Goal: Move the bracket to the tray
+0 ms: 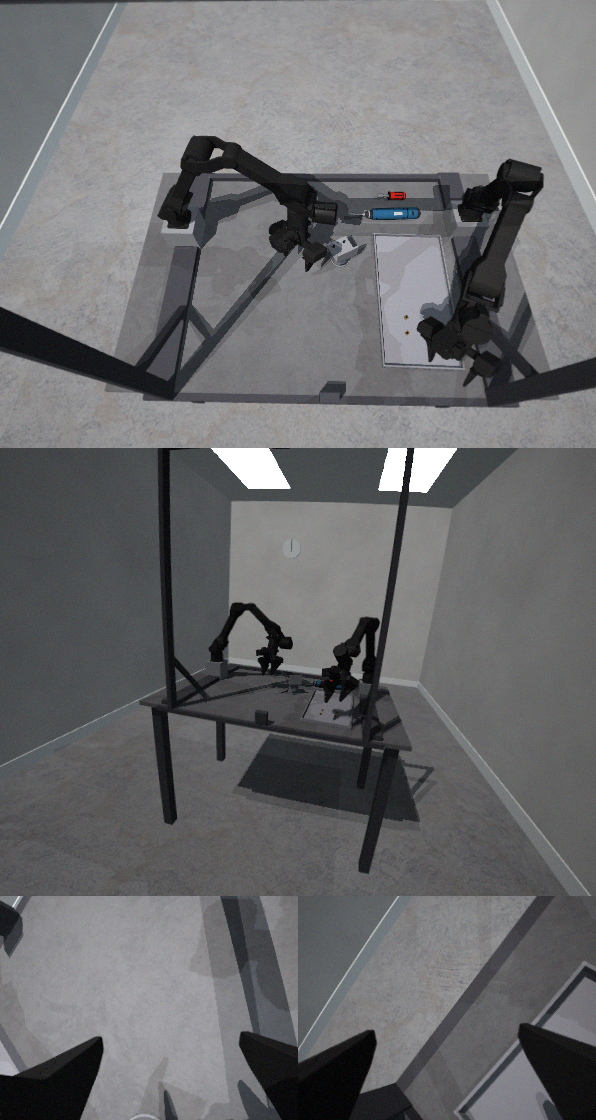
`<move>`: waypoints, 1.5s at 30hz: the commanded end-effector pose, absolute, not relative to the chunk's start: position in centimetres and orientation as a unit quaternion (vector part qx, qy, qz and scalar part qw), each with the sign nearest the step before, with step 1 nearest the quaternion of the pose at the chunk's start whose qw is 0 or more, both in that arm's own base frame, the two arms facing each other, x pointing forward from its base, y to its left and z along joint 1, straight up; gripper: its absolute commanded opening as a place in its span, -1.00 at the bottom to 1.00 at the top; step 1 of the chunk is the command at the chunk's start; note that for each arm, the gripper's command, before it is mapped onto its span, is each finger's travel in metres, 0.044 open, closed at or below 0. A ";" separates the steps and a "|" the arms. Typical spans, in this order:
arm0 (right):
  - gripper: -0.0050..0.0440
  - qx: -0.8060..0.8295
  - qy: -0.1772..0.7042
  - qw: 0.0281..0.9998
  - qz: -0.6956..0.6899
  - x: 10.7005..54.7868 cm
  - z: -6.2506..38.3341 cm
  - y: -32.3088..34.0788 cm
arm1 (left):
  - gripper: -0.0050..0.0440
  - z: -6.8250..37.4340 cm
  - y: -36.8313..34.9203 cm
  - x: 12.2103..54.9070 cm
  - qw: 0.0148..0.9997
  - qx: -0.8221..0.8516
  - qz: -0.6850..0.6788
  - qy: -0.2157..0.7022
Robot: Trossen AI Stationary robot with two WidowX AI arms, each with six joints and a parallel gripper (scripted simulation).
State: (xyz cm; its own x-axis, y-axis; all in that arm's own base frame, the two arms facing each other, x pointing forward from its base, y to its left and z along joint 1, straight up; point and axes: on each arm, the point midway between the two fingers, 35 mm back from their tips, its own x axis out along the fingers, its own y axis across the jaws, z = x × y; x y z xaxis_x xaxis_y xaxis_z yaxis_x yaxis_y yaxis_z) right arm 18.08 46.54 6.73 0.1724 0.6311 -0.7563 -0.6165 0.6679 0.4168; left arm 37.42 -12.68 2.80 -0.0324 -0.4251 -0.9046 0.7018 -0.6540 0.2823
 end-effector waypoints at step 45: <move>1.00 -0.075 0.543 0.821 0.163 37.4 19.8 15.4 | 1.00 28.7 -5.5 30.5 0.897 0.210 -0.158 0.356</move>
